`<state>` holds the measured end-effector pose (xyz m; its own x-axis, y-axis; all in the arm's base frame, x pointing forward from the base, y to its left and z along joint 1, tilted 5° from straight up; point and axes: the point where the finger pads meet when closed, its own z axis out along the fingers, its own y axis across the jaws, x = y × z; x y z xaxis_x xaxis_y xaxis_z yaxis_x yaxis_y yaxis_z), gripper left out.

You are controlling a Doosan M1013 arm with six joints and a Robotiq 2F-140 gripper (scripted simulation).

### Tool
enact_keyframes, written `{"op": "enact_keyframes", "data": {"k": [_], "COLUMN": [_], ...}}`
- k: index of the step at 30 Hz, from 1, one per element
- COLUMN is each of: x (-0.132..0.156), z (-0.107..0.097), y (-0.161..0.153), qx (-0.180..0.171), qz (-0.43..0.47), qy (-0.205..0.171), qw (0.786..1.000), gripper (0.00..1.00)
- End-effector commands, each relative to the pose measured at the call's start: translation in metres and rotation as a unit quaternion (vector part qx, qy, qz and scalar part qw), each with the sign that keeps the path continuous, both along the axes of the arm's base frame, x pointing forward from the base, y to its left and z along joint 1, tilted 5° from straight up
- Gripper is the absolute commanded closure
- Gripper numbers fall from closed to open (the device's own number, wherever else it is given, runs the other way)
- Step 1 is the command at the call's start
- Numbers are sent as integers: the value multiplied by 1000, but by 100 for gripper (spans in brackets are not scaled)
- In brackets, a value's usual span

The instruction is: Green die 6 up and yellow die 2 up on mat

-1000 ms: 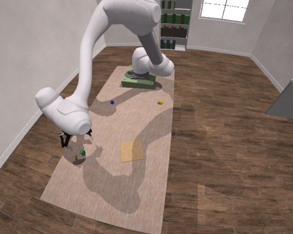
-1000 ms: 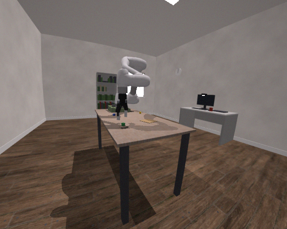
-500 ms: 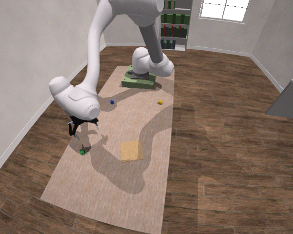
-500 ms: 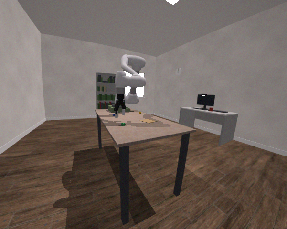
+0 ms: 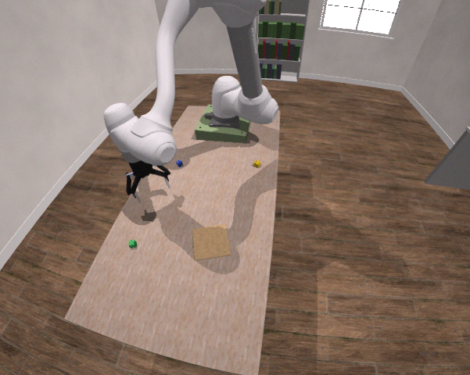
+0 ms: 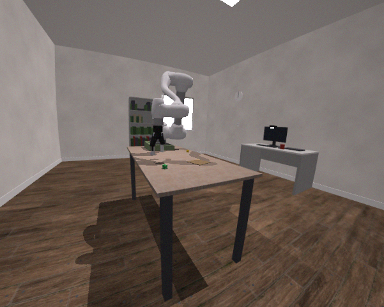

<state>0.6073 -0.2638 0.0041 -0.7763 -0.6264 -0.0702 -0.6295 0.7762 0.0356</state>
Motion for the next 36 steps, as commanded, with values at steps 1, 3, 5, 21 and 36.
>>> {"op": "enact_keyframes", "data": {"k": [1,3,5,21,36], "x": [-34,-43,-62,-176,-230], "z": [1,0,0,-3,-4], "y": [6,7,11,32,41], "qx": [0,0,0,0,0], "qz": [0,0,0,0,0], "qy": [-2,-2,-2,-2,-2], "qw": [1000,1000,1000,1000,1000], "gripper": [0,0,0,0,0]}}
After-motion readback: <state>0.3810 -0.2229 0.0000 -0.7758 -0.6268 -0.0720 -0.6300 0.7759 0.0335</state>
